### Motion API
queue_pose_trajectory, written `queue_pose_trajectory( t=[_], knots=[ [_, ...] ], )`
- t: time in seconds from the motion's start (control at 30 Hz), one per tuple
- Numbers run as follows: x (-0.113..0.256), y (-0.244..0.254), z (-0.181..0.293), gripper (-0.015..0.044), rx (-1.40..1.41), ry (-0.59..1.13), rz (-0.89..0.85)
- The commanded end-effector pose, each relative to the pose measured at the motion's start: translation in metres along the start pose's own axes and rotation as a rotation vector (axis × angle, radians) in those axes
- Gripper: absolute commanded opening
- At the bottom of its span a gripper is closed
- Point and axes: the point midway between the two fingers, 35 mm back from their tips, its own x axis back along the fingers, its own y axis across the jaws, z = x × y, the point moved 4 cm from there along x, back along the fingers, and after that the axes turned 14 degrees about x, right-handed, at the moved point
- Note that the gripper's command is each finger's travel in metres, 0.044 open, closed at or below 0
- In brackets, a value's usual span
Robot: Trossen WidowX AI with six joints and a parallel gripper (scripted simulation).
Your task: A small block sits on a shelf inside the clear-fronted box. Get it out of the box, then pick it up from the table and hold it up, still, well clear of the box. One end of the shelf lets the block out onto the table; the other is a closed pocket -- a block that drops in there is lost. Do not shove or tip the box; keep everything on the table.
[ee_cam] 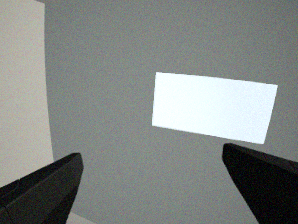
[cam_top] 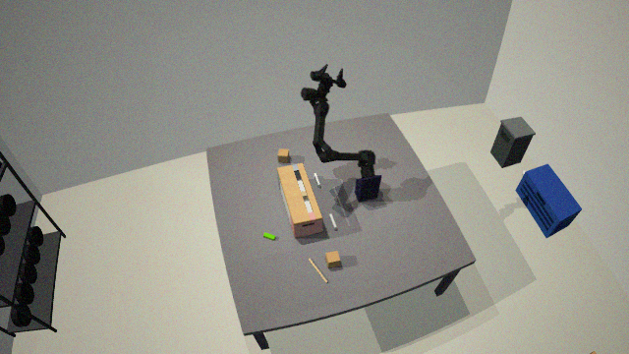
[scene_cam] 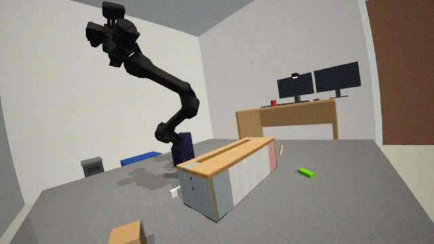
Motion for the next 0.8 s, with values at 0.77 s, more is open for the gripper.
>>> queue_pose_trajectory(
  t=[0.77],
  knots=[
    [-0.020, 0.188, -0.165, 0.0400, -0.678, -0.478, -0.848]
  ],
)
